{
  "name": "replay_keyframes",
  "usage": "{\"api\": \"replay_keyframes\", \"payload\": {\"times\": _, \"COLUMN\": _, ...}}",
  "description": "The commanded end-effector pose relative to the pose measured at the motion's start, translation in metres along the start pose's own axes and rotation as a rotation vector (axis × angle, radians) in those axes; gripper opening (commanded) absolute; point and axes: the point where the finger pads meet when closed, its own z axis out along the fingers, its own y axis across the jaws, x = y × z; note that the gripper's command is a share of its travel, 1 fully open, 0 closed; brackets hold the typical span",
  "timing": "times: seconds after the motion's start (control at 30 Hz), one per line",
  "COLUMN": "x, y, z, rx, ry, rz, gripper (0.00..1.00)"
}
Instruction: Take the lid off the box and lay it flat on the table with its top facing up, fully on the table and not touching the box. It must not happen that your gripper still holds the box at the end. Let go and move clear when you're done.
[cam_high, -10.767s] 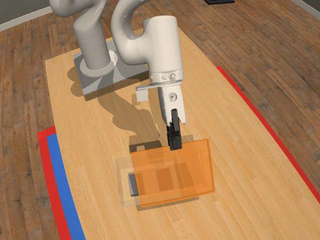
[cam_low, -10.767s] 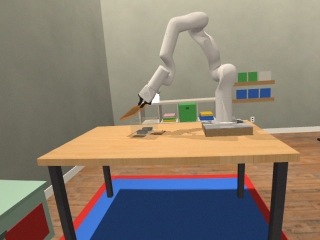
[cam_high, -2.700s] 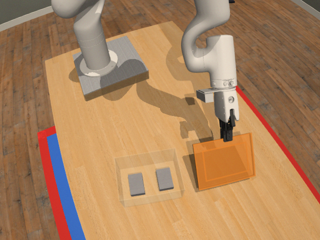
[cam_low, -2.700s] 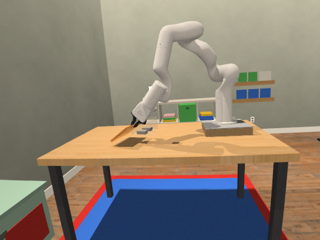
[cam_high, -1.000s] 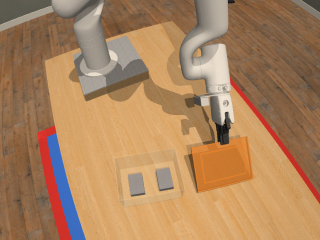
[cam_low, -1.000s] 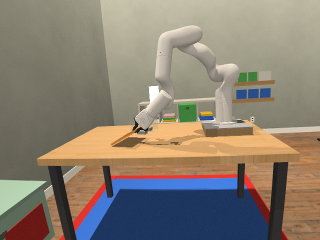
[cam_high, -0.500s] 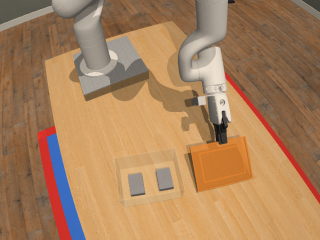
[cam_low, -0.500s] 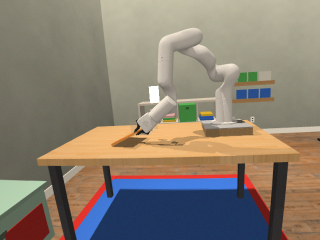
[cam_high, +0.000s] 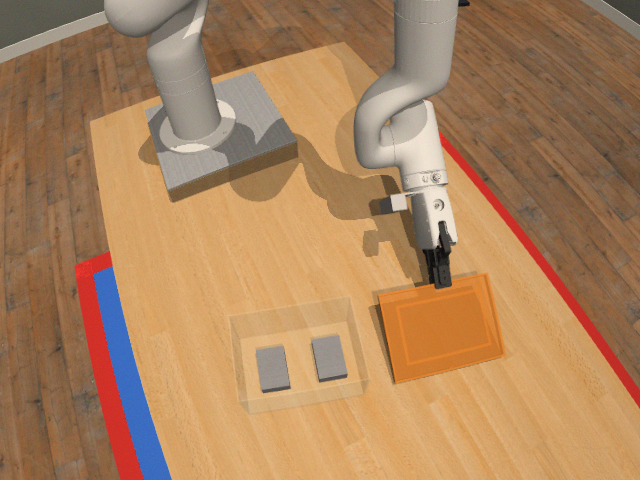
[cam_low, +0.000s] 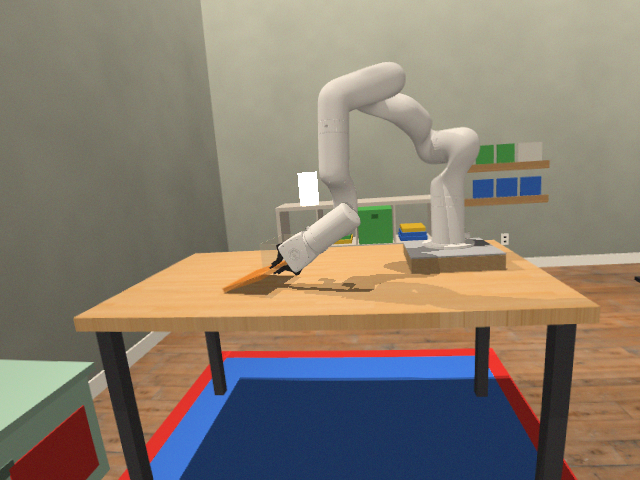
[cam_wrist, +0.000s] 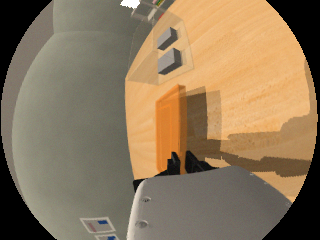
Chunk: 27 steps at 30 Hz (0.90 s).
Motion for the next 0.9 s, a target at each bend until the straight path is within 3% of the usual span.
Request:
{"api": "replay_keyframes", "payload": {"times": 0.0, "x": -0.001, "y": 0.002, "z": 0.001, "rx": 0.042, "ry": 0.000, "rz": 0.002, "gripper": 0.00}}
{"api": "replay_keyframes", "payload": {"times": 0.07, "x": -0.001, "y": 0.004, "z": 0.001, "rx": 0.070, "ry": -0.001, "rz": 0.002, "gripper": 0.00}}
{"api": "replay_keyframes", "payload": {"times": 0.3, "x": -0.001, "y": 0.012, "z": 0.003, "rx": 0.076, "ry": -0.001, "rz": 0.002, "gripper": 0.00}}
{"api": "replay_keyframes", "payload": {"times": 0.47, "x": -0.001, "y": 0.015, "z": 0.004, "rx": 0.140, "ry": -0.001, "rz": 0.002, "gripper": 0.00}}
{"api": "replay_keyframes", "payload": {"times": 0.87, "x": -0.001, "y": 0.023, "z": 0.006, "rx": 0.140, "ry": -0.001, "rz": 0.002, "gripper": 0.00}}
